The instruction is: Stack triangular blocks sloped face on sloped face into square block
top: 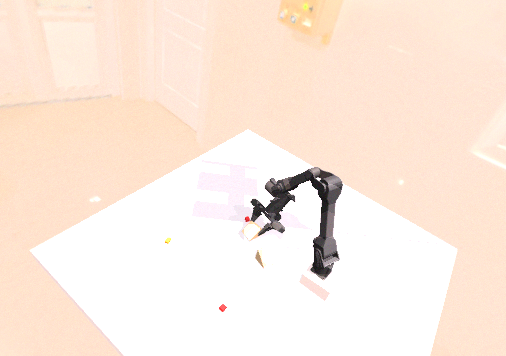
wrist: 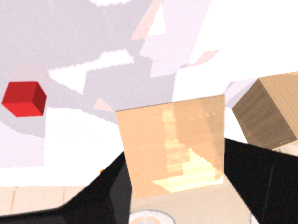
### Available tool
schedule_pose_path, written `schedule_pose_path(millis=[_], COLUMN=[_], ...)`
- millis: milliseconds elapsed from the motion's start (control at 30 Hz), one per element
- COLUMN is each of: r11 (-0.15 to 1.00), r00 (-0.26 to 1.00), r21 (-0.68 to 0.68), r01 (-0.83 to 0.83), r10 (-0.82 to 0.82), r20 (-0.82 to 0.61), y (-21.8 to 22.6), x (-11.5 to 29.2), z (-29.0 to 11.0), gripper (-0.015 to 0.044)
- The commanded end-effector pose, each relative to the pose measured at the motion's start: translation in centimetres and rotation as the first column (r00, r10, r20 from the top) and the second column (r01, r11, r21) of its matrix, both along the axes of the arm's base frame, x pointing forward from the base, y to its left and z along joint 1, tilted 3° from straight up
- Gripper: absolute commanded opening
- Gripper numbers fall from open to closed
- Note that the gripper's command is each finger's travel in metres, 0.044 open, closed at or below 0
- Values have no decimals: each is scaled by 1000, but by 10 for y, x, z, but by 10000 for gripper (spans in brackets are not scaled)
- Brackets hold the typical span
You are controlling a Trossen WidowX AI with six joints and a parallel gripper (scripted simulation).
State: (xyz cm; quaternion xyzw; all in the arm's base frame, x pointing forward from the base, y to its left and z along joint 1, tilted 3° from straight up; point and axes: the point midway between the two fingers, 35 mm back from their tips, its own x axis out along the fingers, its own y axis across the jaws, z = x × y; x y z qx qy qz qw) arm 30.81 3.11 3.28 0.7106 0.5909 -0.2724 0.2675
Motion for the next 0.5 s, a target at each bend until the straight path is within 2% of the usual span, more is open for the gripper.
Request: schedule_pose_path(millis=[0, 333, 467], r11=[1000, 1000, 1000], r00=[1000, 1000, 1000], r21=[-5, -5, -5], r01=[-3, -2, -1], r10=[3, 2, 2], r20=[17, 16, 16], y=[-1, 0, 0], x=[2, -6, -6], z=[19, 65, 68], gripper=[0, 0, 0])
